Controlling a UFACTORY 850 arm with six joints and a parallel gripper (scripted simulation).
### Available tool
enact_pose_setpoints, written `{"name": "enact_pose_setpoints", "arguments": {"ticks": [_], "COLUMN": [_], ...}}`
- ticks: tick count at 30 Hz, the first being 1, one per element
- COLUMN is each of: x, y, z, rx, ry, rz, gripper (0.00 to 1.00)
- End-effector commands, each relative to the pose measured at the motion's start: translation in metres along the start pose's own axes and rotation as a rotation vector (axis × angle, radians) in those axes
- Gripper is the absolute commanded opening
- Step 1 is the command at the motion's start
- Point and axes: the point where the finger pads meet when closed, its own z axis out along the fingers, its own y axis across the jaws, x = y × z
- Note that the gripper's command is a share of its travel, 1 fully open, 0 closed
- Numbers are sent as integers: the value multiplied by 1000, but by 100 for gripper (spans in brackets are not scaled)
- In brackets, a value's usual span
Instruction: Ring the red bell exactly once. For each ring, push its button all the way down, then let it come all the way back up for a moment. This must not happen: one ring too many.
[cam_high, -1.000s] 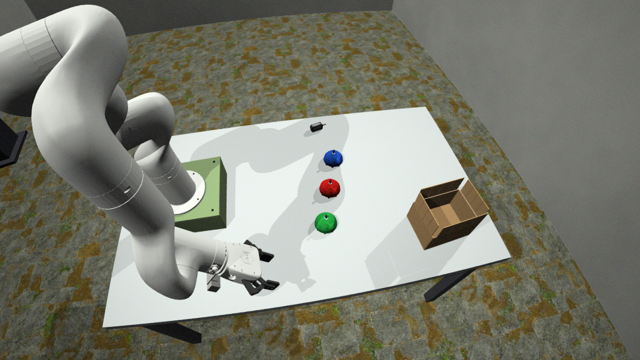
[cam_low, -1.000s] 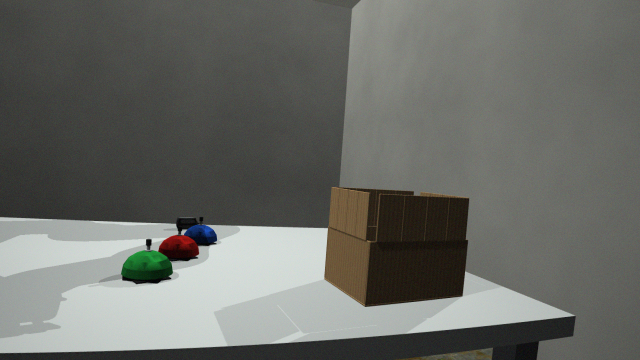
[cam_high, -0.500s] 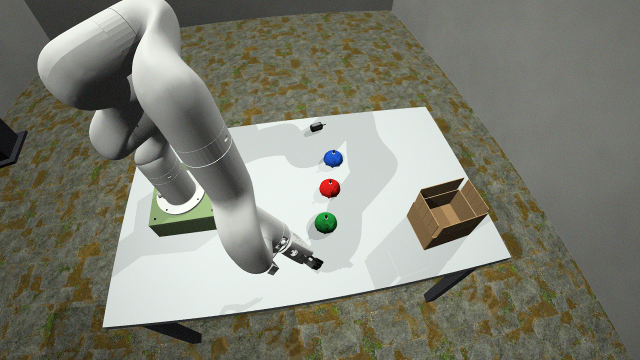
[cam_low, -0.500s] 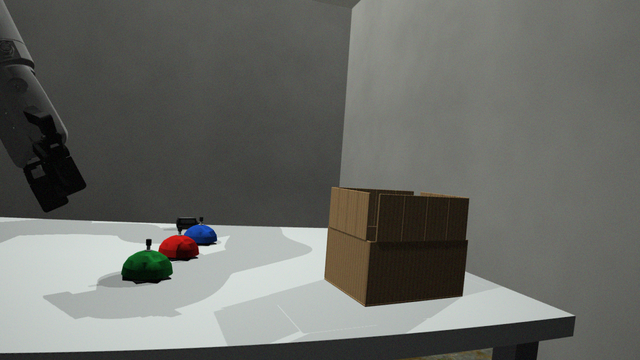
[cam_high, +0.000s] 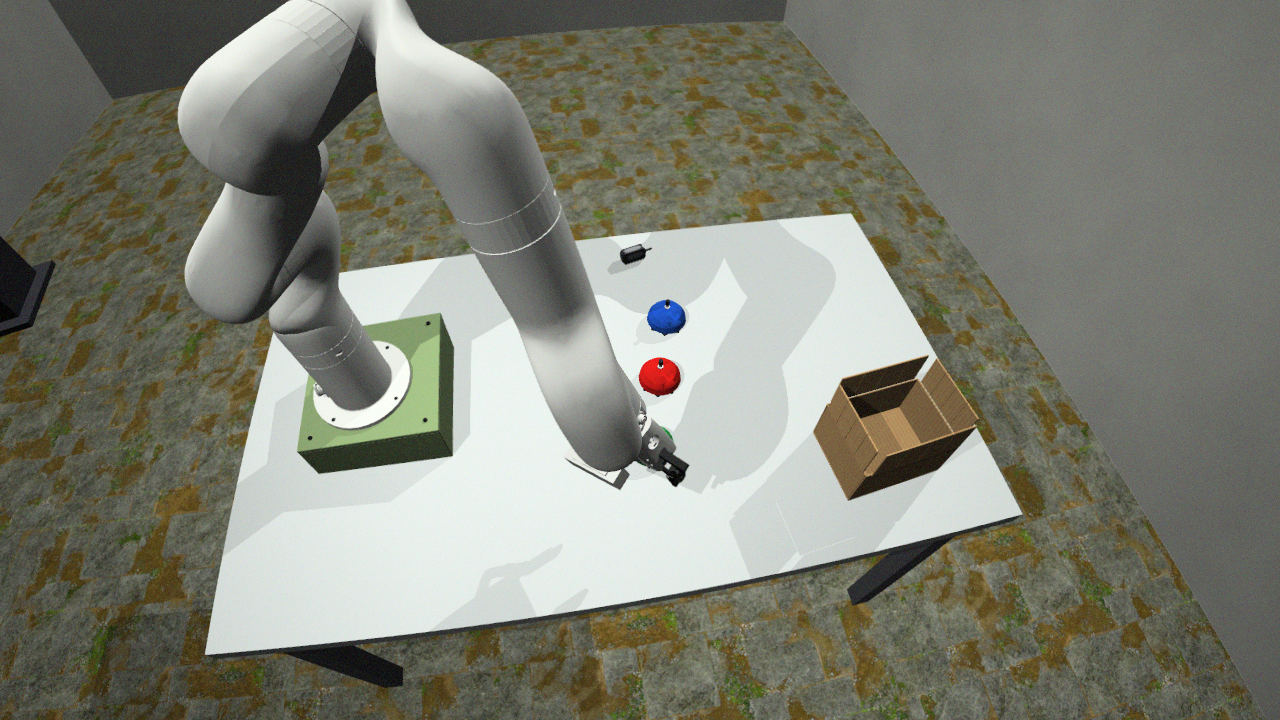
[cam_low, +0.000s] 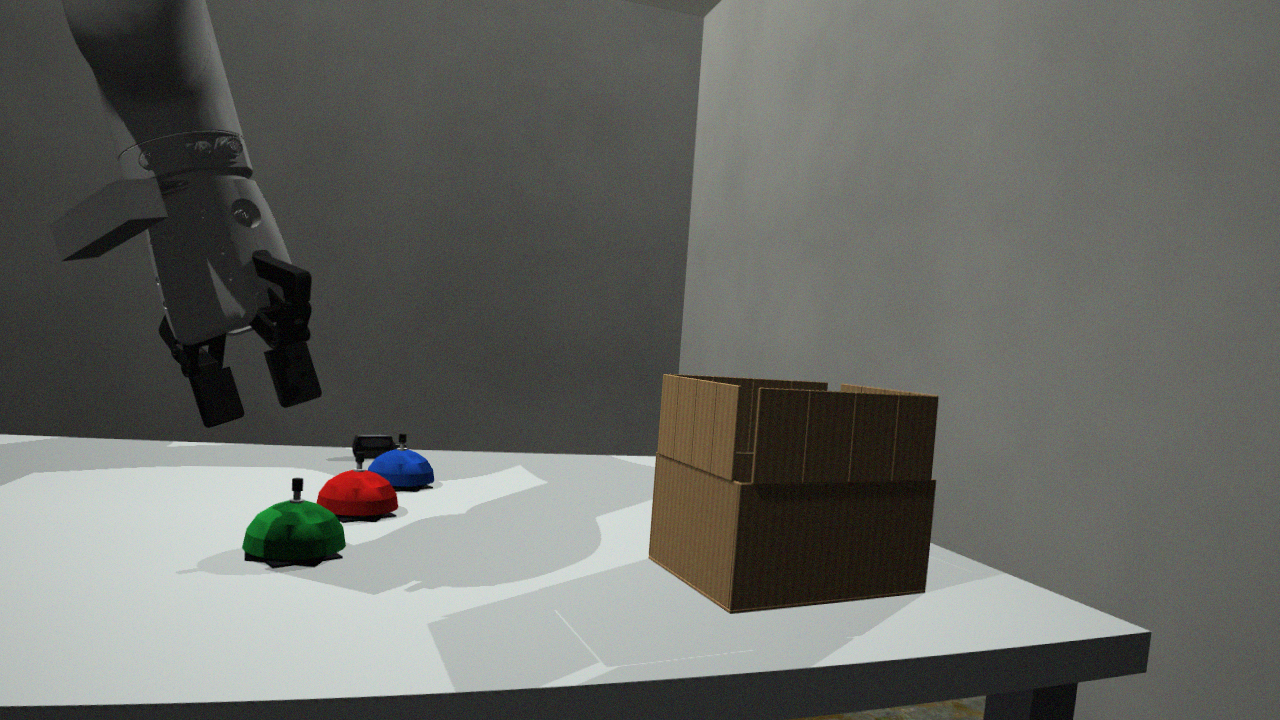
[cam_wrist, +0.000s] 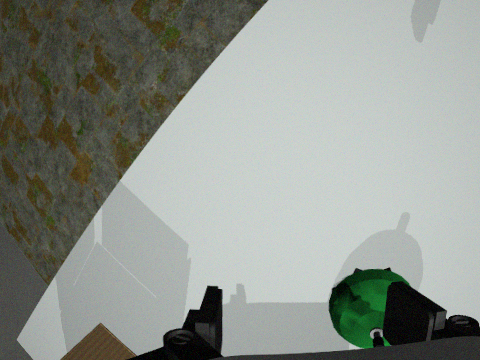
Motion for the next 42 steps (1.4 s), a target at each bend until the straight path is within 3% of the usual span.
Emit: {"name": "enact_pose_setpoints", "arguments": {"ticks": [1,2,24,25,42], "x": [-11,-41,-41,-71,-71], "y": [0,10,10,22,22], "z": [3,8,8,11,11], "rx": [-5,-45,-45,-84,-84], "ry": [25,51,51,74,74], "rz": [-24,-90,-90,-152,-152], "gripper": [100,100,100,100,100]}}
